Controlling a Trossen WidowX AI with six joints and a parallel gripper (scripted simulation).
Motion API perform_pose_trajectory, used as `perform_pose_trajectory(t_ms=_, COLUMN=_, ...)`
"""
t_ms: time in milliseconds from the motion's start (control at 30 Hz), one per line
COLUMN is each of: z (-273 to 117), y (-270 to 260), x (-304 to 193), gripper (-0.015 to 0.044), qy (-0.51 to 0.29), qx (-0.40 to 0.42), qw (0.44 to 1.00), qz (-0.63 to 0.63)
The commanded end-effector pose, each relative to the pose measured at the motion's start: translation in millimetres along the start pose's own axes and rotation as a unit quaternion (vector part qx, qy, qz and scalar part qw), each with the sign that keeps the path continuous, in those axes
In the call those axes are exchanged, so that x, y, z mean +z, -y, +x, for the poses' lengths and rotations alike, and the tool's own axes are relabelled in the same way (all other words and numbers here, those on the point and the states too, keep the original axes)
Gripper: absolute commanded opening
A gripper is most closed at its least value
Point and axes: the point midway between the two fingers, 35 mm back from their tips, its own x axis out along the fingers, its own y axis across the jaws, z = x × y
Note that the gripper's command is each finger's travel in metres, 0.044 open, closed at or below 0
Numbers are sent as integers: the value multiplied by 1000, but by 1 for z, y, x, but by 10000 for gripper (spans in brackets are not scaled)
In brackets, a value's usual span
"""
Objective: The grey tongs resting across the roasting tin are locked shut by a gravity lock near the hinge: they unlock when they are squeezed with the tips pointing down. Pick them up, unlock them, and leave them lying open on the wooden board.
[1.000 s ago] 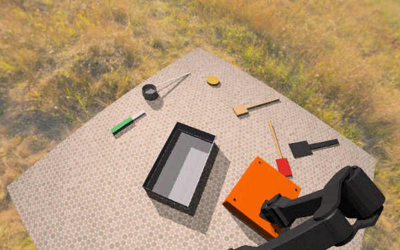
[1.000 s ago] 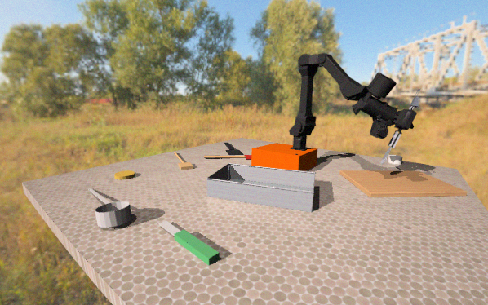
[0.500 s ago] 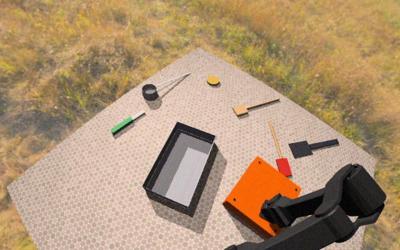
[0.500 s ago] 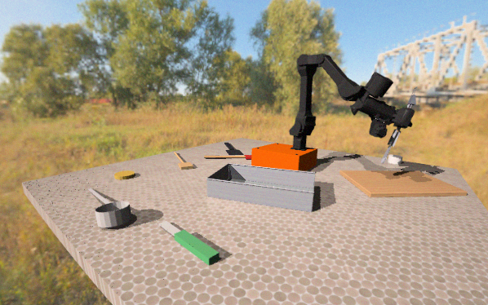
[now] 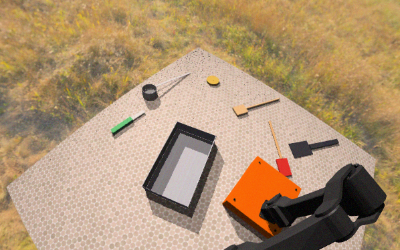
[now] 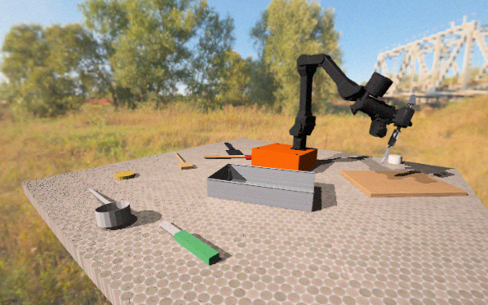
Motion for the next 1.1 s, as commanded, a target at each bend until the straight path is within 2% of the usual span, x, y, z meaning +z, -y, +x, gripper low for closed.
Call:
perform_pose_trajectory(t_ms=0, z=0, y=1, x=-1, gripper=-150, qy=-3, qx=-2, qw=1000, qz=0)
perform_pose_trajectory(t_ms=400, z=5, y=-3, x=1, gripper=-150, qy=14, qx=1, qw=1000, qz=8)
perform_pose_trajectory(t_ms=1067, z=46, y=-19, x=25, gripper=-150, qy=180, qx=19, qw=982, qz=55)
